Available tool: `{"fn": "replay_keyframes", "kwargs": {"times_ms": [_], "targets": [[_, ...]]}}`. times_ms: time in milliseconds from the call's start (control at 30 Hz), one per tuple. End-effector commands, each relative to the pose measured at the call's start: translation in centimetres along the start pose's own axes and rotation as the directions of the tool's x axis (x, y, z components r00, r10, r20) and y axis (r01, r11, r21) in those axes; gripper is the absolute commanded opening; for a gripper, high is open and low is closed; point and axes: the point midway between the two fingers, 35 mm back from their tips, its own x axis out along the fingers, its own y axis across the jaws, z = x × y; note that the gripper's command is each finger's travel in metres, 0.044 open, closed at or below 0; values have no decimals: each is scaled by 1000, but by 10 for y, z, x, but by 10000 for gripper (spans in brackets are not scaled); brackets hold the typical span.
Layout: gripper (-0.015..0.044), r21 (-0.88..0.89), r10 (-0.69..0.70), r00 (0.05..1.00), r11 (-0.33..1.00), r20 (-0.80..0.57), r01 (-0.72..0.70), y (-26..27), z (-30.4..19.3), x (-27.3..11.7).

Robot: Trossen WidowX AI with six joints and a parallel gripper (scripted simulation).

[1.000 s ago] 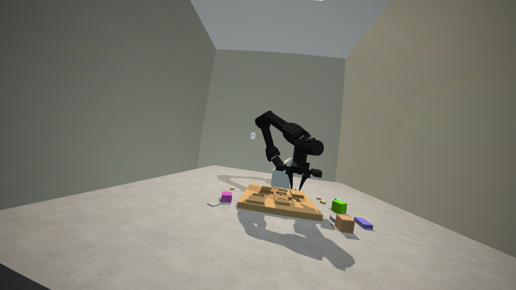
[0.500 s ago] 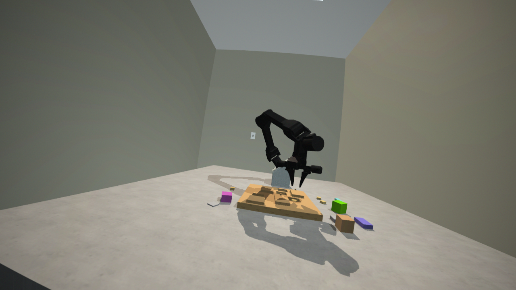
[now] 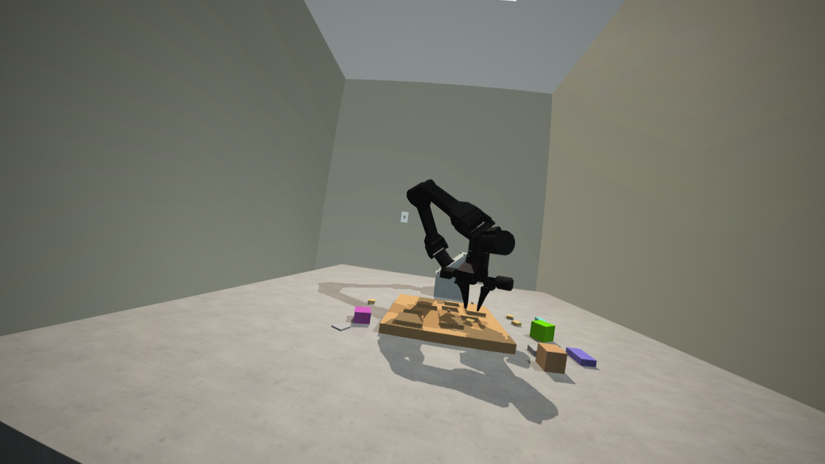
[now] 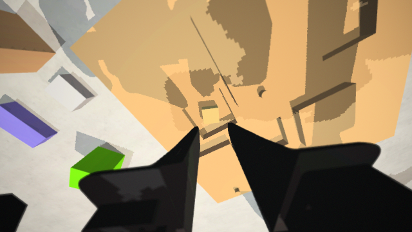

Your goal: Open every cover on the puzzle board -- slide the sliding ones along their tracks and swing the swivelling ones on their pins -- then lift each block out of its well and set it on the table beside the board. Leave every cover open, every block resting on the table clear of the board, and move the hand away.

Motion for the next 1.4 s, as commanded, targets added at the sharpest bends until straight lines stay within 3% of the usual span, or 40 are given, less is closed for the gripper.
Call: {"fn": "replay_keyframes", "kwargs": {"times_ms": [0, 1367], "targets": [[144, -3, -3, 1000, 1000, 3, 3, 0, 0, 1], [144, -3, -4, 1000, 1000, 4, 4, 0, 1, 23]]}}
